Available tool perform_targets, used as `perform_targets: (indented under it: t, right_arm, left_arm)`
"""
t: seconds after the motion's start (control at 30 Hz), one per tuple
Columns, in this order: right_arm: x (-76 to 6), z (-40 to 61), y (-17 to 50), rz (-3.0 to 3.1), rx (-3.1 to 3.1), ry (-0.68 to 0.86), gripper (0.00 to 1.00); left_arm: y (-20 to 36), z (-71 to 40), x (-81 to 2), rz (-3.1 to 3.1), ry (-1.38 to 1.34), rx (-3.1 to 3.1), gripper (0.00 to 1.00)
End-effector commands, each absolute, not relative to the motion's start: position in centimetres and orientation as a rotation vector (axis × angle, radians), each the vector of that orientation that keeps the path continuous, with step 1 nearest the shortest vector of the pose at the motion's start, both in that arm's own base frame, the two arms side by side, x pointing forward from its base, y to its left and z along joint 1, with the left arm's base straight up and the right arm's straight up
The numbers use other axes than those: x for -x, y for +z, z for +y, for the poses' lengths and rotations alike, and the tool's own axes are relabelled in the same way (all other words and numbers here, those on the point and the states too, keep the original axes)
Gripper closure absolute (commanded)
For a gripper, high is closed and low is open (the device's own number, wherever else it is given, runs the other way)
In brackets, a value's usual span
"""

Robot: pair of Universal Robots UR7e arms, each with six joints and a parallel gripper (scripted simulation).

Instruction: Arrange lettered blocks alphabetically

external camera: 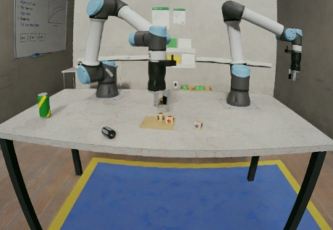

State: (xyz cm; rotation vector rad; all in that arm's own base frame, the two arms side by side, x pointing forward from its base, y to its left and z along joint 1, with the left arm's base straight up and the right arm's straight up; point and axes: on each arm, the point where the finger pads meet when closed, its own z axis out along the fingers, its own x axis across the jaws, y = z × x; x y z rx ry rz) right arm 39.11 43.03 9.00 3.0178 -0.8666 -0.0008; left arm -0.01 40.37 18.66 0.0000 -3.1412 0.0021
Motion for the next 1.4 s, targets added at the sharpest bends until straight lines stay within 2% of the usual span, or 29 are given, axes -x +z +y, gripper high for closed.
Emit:
perform_targets:
  t: [0.0, 1.37]
  right_arm:
    - [-39.1, 43.1, 8.4, -0.867, -3.02, 0.0, 0.0]
    - [-39.0, 43.1, 5.9, -0.867, -3.02, 0.0, 0.0]
  left_arm:
    - [18.7, 40.4, 0.0, -3.142, 0.0, 0.0, 0.0]
    - [18.7, 40.4, 0.0, -3.142, 0.0, 0.0, 0.0]
